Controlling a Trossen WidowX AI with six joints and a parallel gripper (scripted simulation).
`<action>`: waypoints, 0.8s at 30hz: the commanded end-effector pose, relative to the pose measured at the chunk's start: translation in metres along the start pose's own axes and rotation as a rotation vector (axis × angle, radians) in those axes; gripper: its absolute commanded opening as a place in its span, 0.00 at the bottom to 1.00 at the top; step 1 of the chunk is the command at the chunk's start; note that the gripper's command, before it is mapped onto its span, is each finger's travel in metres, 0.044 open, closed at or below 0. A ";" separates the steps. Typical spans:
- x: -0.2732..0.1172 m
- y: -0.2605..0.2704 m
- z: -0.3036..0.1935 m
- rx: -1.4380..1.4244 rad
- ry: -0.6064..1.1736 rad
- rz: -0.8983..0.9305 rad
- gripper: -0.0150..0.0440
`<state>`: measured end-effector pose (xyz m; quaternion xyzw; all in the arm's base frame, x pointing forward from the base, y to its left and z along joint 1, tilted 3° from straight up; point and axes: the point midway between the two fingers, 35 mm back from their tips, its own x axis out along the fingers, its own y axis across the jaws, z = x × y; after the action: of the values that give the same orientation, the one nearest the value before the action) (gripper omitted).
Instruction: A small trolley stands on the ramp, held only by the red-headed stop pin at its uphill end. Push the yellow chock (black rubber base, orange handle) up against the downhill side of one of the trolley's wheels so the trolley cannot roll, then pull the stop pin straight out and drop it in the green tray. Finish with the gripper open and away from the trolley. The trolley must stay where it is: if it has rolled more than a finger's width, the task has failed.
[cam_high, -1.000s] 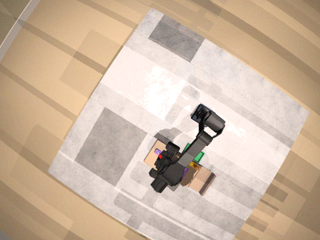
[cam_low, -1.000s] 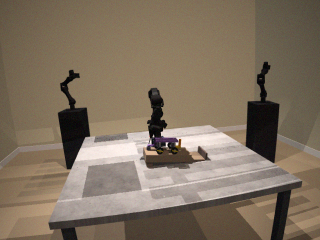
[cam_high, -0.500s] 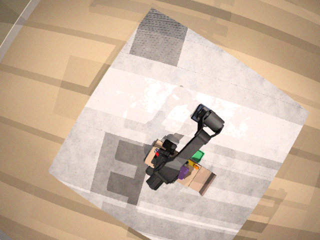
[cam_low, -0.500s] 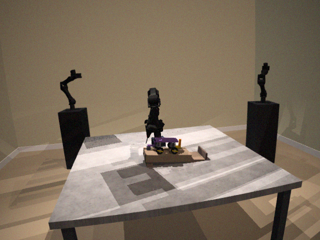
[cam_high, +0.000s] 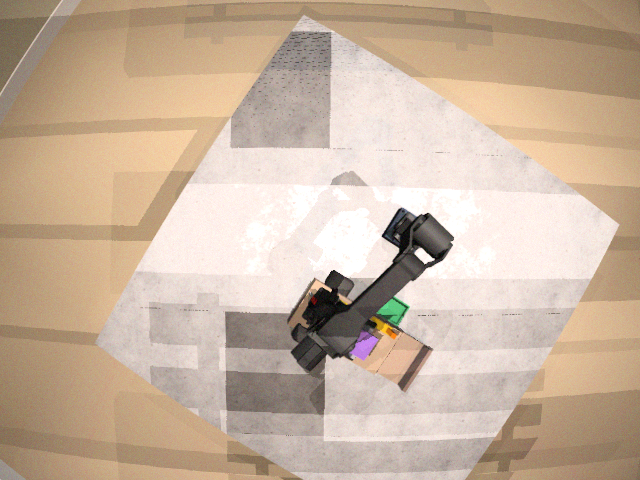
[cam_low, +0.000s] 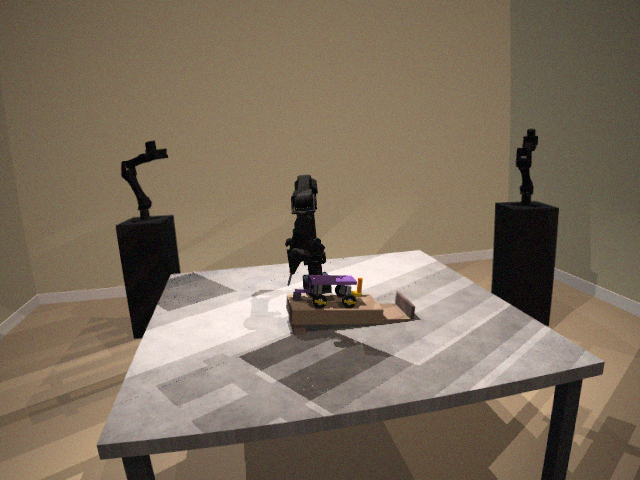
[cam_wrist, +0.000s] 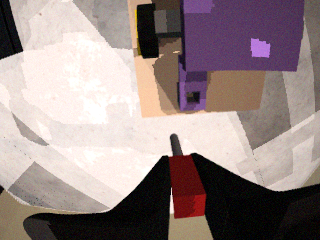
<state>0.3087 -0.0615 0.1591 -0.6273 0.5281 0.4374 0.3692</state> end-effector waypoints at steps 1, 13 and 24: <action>-0.001 0.012 -0.002 0.003 0.003 -0.009 0.25; 0.000 0.053 -0.004 0.002 0.003 -0.006 0.25; -0.001 0.064 0.004 0.002 0.002 -0.005 0.25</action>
<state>0.2468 -0.0751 0.1599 -0.6285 0.5293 0.4341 0.3693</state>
